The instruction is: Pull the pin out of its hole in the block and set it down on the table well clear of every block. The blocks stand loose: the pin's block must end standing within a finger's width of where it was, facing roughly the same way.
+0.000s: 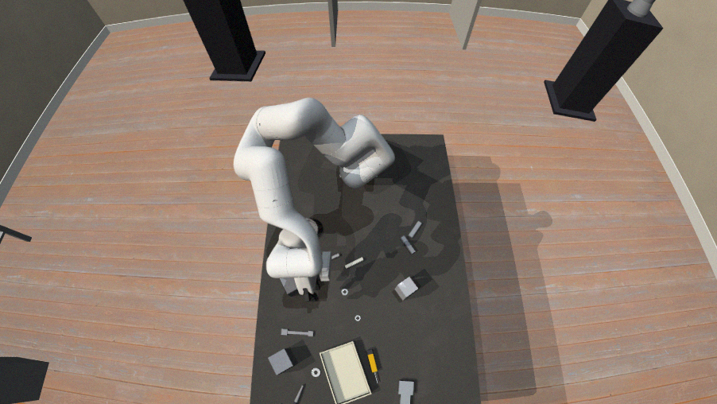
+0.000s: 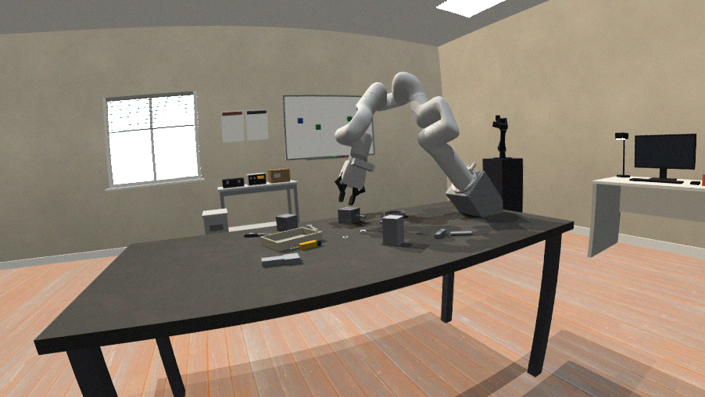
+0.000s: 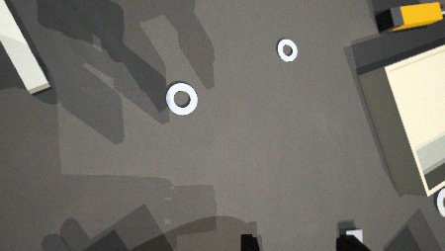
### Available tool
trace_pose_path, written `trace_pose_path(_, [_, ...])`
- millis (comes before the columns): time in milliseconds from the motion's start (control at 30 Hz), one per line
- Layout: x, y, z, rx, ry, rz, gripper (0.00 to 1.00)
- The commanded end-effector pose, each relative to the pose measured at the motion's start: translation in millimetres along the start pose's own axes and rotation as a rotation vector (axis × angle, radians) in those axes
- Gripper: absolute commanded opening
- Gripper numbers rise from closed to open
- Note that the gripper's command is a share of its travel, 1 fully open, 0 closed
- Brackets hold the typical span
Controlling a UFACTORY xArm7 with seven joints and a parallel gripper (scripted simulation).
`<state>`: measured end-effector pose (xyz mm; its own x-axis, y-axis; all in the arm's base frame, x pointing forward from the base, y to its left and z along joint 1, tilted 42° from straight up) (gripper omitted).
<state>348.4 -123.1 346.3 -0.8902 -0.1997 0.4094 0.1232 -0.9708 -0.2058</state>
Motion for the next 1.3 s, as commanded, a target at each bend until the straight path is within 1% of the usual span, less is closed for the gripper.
trace_pose_path(0, [1.9, -4, 8, -0.031, 0.049, 0.001, 0.43])
trace_pose_path(100, [7.2, -10, 24, -0.080, 0.122, 0.007, 0.43])
trace_pose_path(167, [7.2, -10, 24, -0.080, 0.122, 0.007, 0.43])
trace_pose_path(200, [8.9, -11, 28, -0.094, 0.142, 0.010, 0.43])
trace_pose_path(267, [9.9, -12, 30, -0.103, 0.154, 0.012, 0.43])
trace_pose_path(300, [19.1, -15, 54, -0.165, 0.263, 0.027, 0.43])
trace_pose_path(1267, [19.3, -15, 53, -0.163, 0.261, 0.026, 0.43])
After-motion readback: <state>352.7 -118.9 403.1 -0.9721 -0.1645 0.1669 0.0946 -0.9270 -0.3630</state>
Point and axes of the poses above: the point where the finger pads meet when closed, its own x axis back along the fingers, its own z axis across the jaws, y = z × x, the point moved 7 cm from there along x, back along the fingers, and after that the axes turned 9 degrees about -x, right-handed, at the moved point
